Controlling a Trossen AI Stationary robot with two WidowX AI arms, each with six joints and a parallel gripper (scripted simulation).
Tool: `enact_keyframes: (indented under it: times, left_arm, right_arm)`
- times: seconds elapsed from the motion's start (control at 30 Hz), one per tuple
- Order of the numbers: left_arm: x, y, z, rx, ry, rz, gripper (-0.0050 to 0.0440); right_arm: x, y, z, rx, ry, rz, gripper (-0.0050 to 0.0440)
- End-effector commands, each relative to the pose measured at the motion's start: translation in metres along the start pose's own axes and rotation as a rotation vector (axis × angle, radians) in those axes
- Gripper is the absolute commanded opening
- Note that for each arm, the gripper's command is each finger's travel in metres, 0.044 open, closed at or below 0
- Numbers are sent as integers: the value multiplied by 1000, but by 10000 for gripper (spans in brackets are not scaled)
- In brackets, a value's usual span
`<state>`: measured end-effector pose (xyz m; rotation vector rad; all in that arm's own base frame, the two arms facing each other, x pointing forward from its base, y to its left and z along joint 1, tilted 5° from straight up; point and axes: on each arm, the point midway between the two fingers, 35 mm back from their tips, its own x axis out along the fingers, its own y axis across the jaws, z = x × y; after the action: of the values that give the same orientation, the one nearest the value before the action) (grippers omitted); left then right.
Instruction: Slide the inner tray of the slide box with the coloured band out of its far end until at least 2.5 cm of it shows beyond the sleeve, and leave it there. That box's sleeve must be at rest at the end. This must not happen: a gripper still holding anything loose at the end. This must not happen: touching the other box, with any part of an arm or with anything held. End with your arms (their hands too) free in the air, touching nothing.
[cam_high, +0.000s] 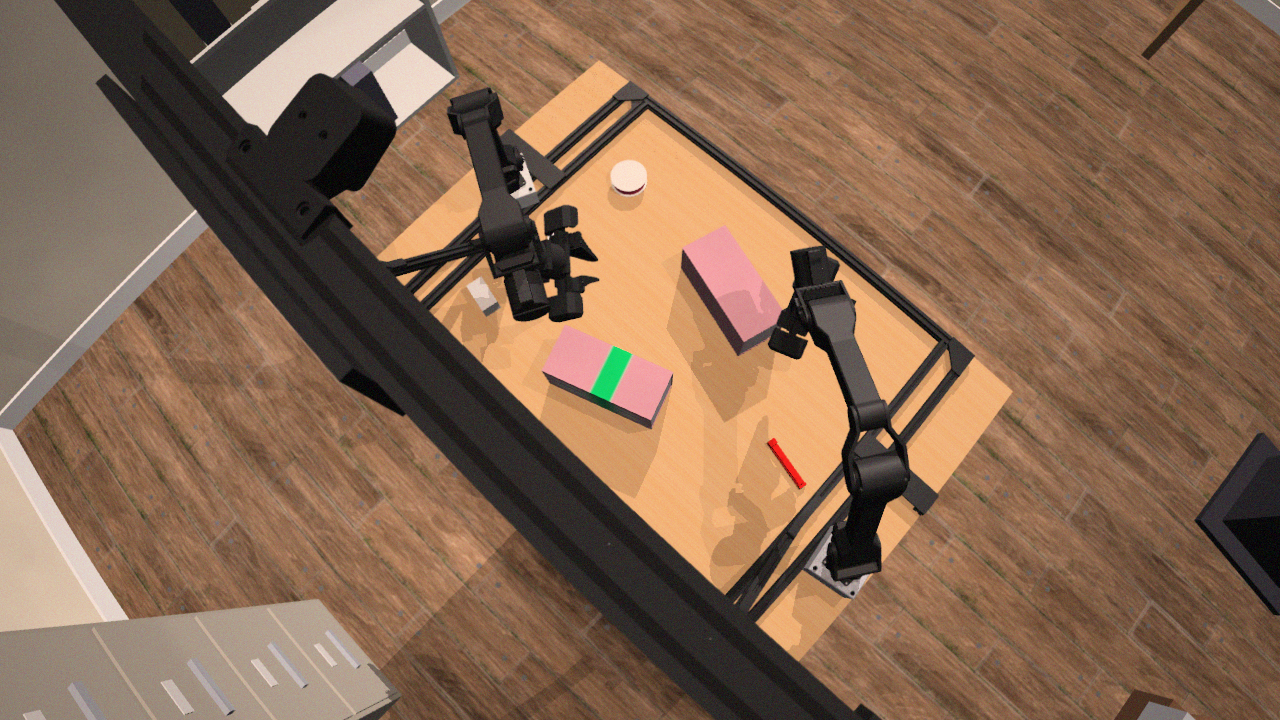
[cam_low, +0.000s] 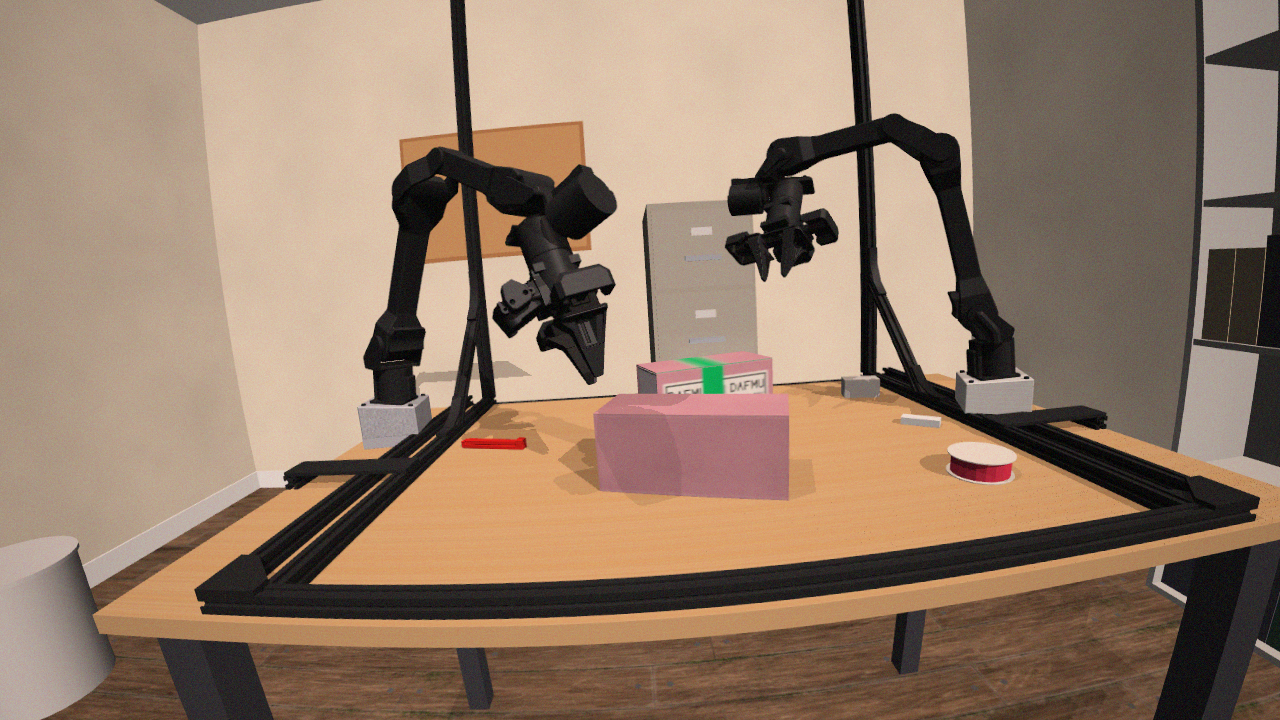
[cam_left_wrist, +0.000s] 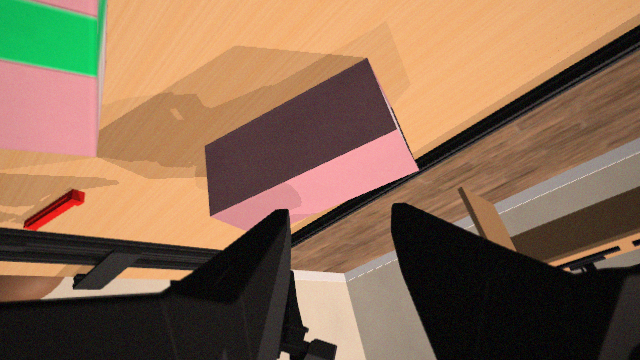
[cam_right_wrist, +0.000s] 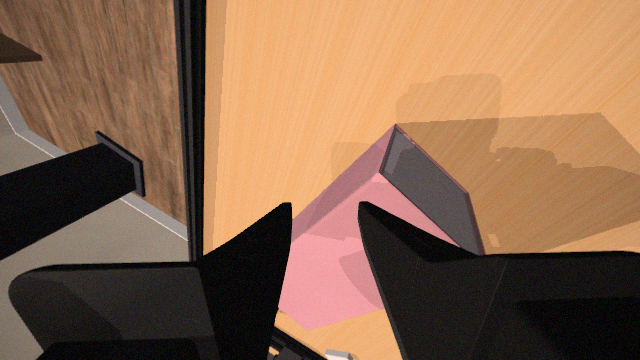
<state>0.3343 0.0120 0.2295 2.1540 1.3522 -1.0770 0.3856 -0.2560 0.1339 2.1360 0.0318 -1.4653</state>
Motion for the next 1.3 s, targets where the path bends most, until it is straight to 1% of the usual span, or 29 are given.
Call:
enact_keyframes:
  times: [0.0,0.03,0.07,0.1,0.13,0.17,0.2,0.23,0.27,0.3,0.37,0.43,0.63,0.87,0.93,1.0,1.27]
  left_arm:
    - [4,9,4,29,-39,6,128]
    - [5,11,6,36,-49,9,104]
    - [6,12,7,43,-59,11,104]
    - [6,14,8,50,-69,14,80]
    - [7,16,10,57,-80,17,80]
    - [8,18,11,64,-90,20,56]
    - [8,20,12,71,-100,23,56]
    - [9,22,13,78,-110,27,32]
    - [10,23,15,85,-120,30,32]
    - [10,25,16,92,-130,33,8]
    - [10,25,16,92,-130,33,8]
    - [12,31,20,114,-161,44,0]
    - [16,42,28,155,-219,67,0]
    - [19,54,37,202,-286,99,0]
    - [19,54,37,202,-286,99,0]
    - [21,60,41,223,-316,114,0]
    - [25,74,51,274,-389,156,0]
  right_arm:
    - [-2,-10,-14,-155,63,15,128]
    - [-1,-13,-17,-197,76,19,104]
    - [-1,-15,-21,-241,89,23,104]
    - [-1,-18,-24,-284,102,28,80]
    - [0,-21,-27,-328,115,33,80]
    - [0,-24,-31,-371,128,38,56]
    - [0,-27,-34,-414,141,44,56]
    - [0,-30,-37,-457,154,51,32]
    - [0,-33,-40,-500,166,57,32]
    - [0,-35,-43,-542,178,65,8]
    - [0,-35,-43,-542,178,65,8]
    - [0,-45,-52,-676,217,90,0]
    - [-2,-64,-69,-929,286,151,0]
    - [-6,-88,-86,-1223,360,244,0]
    - [-6,-88,-86,-1223,360,244,0]
    - [-9,-99,-94,-1353,390,294,0]
    - [-17,-129,-109,-1676,454,442,0]
